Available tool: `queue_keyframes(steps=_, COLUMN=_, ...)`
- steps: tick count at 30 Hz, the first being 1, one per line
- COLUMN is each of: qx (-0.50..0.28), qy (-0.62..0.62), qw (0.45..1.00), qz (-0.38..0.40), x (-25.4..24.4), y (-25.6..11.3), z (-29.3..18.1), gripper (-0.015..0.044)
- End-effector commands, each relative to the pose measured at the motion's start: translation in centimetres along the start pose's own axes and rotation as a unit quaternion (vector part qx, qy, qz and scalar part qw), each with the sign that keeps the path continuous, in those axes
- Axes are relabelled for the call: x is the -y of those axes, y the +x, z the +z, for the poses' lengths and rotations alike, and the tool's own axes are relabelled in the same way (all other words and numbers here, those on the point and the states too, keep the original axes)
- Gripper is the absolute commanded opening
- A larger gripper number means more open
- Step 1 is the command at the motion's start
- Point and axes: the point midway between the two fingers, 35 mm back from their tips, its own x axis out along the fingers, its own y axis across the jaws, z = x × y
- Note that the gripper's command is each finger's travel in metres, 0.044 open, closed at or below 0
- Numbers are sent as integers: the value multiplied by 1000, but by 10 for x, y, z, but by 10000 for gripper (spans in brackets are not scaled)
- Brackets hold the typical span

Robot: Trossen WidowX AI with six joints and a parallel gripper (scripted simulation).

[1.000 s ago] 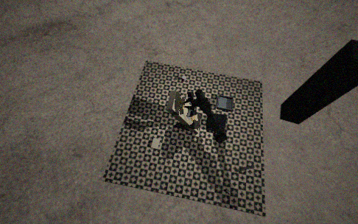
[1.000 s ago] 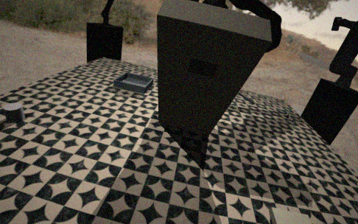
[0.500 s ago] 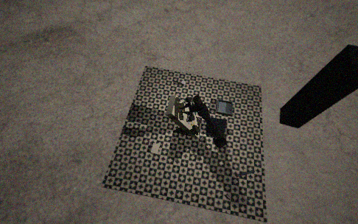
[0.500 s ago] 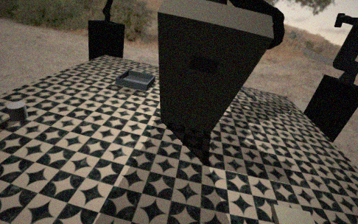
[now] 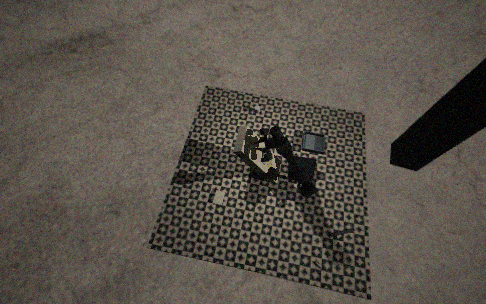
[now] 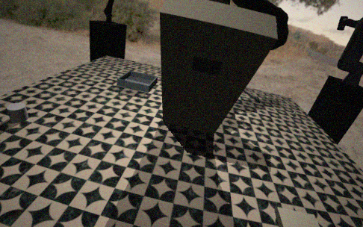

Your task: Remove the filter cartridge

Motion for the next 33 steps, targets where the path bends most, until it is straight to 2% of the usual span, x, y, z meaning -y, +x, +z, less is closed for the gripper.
queue_keyframes(steps=1, qx=2, qy=0, qw=1000, qz=2, x=-1, y=0, z=0, gripper=114)
queue_keyframes(steps=33, qx=1, qy=0, qw=1000, qz=2, x=-1, y=14, z=0, gripper=114)
